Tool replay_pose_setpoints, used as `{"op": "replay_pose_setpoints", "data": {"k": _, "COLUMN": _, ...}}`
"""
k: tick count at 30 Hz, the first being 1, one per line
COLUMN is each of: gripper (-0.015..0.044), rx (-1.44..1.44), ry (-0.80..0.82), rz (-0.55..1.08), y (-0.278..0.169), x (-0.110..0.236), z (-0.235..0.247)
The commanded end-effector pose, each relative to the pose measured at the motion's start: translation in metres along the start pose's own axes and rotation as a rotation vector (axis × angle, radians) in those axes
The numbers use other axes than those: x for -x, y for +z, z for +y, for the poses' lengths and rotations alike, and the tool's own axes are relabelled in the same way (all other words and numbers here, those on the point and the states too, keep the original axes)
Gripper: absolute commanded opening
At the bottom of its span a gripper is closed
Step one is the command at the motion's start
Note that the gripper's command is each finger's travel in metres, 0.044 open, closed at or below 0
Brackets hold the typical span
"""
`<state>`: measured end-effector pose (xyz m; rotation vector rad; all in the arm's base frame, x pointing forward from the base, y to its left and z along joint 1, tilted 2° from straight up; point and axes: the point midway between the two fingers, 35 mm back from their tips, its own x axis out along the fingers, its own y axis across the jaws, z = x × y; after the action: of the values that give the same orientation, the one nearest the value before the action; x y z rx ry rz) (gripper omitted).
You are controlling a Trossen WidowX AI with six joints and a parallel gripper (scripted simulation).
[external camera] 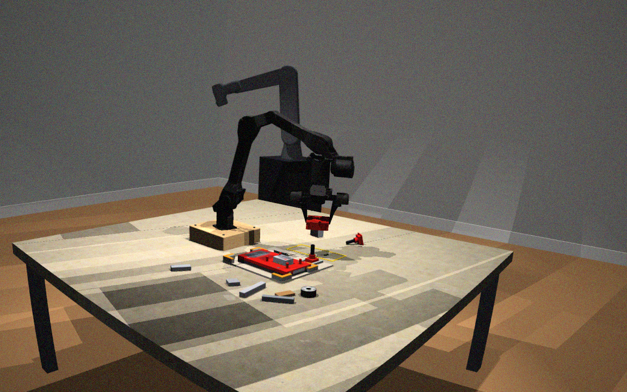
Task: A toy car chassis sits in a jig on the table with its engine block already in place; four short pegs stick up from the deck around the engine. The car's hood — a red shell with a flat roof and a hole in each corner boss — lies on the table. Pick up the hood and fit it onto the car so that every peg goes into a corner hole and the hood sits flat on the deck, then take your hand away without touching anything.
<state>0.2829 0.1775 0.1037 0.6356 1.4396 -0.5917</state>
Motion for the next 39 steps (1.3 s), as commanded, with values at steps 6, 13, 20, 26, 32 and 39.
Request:
{"op": "replay_pose_setpoints", "data": {"k": 6, "gripper": 0.0, "rx": 0.096, "ry": 0.003, "rz": -0.001, "y": 0.024, "x": 0.0, "z": -0.003}}
{"op": "replay_pose_setpoints", "data": {"k": 13, "gripper": 0.0, "rx": 0.18, "ry": 0.005, "rz": -0.004, "y": 0.043, "x": 0.001, "z": -0.007}}
{"op": "replay_pose_setpoints", "data": {"k": 20, "gripper": 0.0, "rx": 0.27, "ry": 0.003, "rz": -0.005, "y": 0.061, "x": 0.001, "z": -0.013}}
{"op": "replay_pose_setpoints", "data": {"k": 26, "gripper": 0.0, "rx": 0.348, "ry": 0.002, "rz": -0.006, "y": 0.076, "x": 0.002, "z": -0.018}}
{"op": "replay_pose_setpoints", "data": {"k": 32, "gripper": 0.0, "rx": 0.425, "ry": 0.0, "rz": -0.006, "y": 0.091, "x": 0.002, "z": -0.024}}
{"op": "replay_pose_setpoints", "data": {"k": 39, "gripper": 0.0, "rx": 0.516, "ry": -0.001, "rz": -0.007, "y": 0.108, "x": 0.002, "z": -0.032}}
